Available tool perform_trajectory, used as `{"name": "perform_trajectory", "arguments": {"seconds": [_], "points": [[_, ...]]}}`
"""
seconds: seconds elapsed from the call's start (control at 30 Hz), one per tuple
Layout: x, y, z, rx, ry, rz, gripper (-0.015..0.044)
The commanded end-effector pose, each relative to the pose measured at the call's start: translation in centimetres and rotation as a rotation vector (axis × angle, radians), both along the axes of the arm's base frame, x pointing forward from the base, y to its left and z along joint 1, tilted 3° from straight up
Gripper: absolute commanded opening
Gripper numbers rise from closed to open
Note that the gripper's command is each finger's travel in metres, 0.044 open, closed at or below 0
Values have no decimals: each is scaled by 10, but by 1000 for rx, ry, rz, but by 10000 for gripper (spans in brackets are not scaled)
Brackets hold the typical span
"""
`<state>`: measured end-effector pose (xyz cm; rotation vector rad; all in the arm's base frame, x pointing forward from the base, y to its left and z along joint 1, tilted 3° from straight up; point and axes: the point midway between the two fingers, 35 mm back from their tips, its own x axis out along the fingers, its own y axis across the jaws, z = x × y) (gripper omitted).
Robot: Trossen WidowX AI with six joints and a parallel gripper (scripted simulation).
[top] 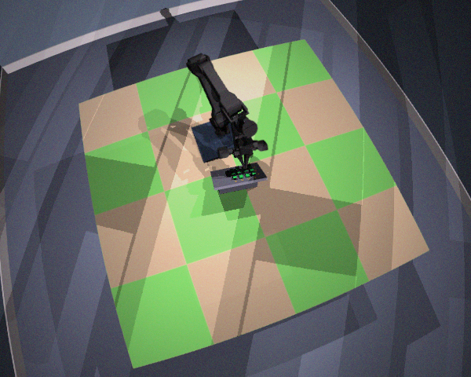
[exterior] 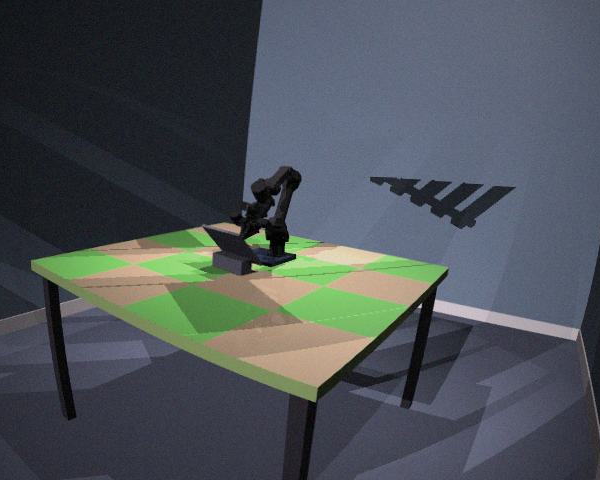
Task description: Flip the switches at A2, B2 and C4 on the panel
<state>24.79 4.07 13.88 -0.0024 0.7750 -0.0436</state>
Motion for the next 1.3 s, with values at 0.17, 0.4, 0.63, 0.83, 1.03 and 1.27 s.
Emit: {"name": "perform_trajectory", "arguments": {"seconds": [0.17, 0.4, 0.63, 0.83, 1.03, 1.27], "points": [[1, 1, 0, -2, -2, 6, 0], [2, 0, -1, -2, -2, 6, 0], [2, 0, -1, -2, -2, 6, 0], [3, 0, -2, -2, -2, 6, 0], [4, 0, -3, -2, -2, 6, 0], [4, 0, -3, -2, -2, 6, 0]]}}
